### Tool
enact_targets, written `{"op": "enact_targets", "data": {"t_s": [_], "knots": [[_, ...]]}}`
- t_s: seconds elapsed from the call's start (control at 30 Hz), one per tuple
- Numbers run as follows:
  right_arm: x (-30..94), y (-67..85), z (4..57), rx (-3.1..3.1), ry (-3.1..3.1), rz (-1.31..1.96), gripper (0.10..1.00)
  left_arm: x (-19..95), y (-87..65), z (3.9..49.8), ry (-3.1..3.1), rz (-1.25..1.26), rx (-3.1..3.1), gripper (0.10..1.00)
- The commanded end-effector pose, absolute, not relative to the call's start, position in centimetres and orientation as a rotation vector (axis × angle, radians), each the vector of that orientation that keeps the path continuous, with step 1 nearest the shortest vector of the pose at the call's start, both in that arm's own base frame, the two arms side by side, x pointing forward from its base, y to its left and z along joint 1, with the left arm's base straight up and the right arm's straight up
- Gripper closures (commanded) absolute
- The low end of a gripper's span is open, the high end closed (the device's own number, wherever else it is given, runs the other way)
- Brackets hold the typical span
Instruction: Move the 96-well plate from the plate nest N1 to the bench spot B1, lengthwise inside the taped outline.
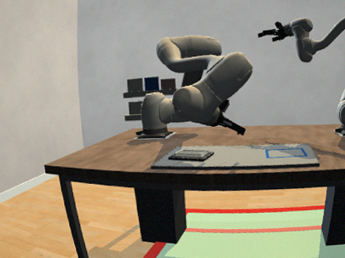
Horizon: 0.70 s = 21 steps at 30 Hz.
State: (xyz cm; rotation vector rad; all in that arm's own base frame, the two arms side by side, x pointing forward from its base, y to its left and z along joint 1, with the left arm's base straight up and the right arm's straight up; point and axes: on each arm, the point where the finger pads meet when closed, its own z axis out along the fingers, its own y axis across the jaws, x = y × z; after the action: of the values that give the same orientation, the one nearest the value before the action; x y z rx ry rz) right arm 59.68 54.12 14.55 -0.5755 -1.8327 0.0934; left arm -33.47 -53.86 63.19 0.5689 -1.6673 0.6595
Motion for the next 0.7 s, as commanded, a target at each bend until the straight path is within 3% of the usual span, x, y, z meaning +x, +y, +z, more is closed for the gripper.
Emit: {"op": "enact_targets", "data": {"t_s": [0.0, 0.67], "knots": [[59.7, 54.1, 14.7, -0.575, -1.834, 0.092, 0.098, -33.6, -53.8, 64.6, -1.604, 0.643, 0.636, 0.098], [59.7, 54.1, 14.7, -0.575, -1.834, 0.092, 0.098, -31.8, -52.4, 70.6, -1.165, 0.371, 1.075, 0.098]]}}
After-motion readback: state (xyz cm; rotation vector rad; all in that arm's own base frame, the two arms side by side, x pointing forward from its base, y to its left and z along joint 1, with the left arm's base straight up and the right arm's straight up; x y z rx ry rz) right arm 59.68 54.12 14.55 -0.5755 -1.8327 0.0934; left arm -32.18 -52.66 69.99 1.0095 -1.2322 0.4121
